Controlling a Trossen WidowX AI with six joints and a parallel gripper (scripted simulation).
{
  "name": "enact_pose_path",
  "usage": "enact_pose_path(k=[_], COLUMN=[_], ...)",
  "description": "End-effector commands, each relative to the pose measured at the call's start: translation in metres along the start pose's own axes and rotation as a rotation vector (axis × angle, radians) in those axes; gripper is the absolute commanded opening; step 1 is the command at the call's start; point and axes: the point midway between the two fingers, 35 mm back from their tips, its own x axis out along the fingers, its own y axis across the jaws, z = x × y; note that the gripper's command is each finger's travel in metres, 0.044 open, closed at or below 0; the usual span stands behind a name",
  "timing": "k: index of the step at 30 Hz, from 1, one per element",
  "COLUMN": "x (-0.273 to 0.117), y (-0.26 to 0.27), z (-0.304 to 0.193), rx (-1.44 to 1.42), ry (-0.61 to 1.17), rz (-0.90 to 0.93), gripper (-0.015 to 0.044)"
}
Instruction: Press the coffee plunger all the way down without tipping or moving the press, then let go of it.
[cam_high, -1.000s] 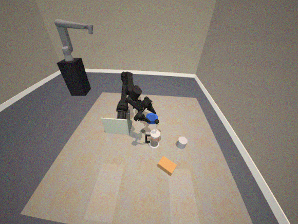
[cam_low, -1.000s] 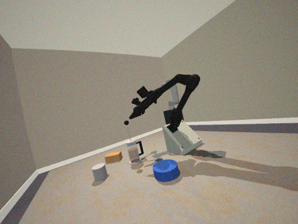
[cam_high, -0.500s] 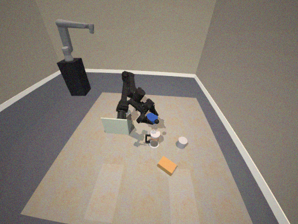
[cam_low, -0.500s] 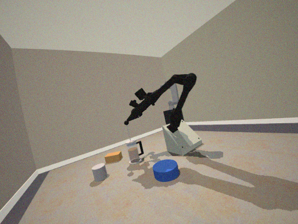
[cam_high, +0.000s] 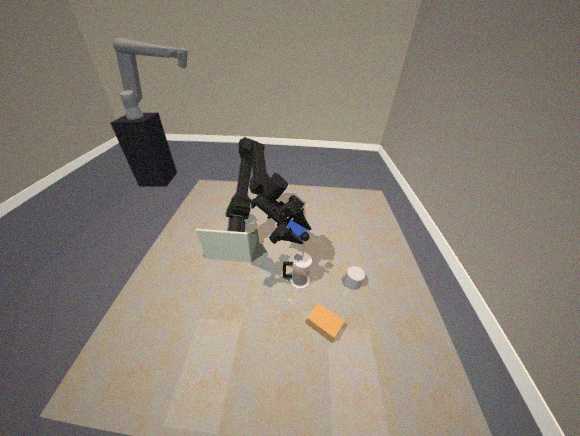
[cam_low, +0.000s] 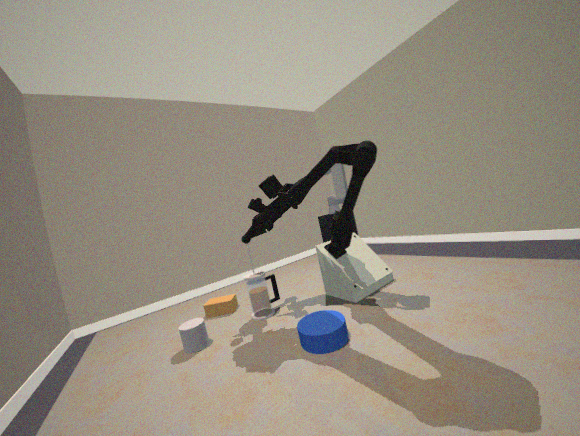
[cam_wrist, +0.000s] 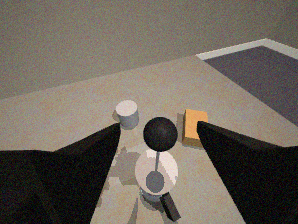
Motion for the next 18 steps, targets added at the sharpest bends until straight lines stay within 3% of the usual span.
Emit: enact_pose_path(k=[1,6,18], x=[0.0011,0.0011,0.0023], y=[-0.0011,-0.0011,-0.0015], z=[-0.0006,-0.0006,-0.0017], rx=[0.007,0.007,0.007], ry=[0.001,0.001,0.001], rz=[-0.005,-0.005,-0.005], gripper=[0.0256,0.0126,0.0126])
